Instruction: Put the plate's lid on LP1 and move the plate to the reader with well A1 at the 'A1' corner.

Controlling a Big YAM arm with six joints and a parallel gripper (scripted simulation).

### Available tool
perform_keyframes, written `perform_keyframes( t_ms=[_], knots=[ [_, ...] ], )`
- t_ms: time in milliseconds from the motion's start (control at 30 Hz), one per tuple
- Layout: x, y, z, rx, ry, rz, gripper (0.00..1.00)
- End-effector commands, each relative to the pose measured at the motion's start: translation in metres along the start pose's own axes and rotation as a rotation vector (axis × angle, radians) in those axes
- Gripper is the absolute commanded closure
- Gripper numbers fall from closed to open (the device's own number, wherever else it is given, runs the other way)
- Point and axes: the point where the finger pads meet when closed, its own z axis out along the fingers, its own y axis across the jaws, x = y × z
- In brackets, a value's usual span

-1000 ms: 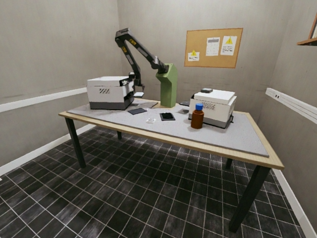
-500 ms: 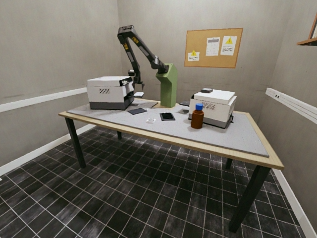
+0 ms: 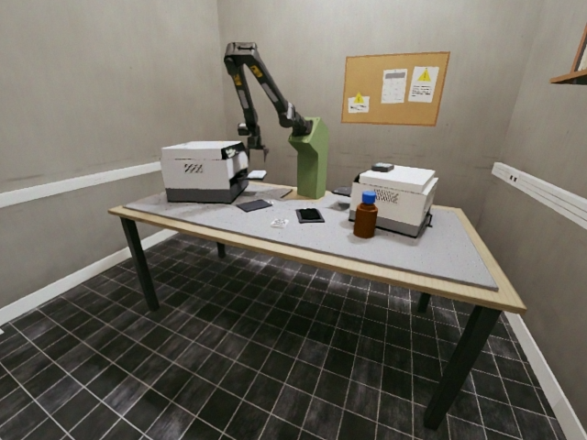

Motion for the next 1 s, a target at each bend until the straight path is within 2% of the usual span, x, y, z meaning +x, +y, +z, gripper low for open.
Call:
perform_keyframes(
  t_ms=[0, 133, 467, 533, 667, 833, 967],
  knots=[
    [0.003, -0.014, -0.02, 0.035, 0.013, -0.032, 0.0],
    [0.003, -0.014, -0.03, 0.029, 0.012, -0.033, 0.0],
    [0.002, 0.003, -0.017, -0.008, 0.008, -0.002, 0.0],
    [0.002, -0.001, -0.026, -0.003, 0.002, 0.083, 0.0],
    [0.007, -0.006, -0.025, 0.018, 0.023, 0.212, 0.0],
    [0.003, 0.002, -0.02, 0.006, 0.018, 0.341, 0.0],
    [0.0, 0.003, -0.017, 0.003, 0.01, 0.372, 0.0]
  ],
)
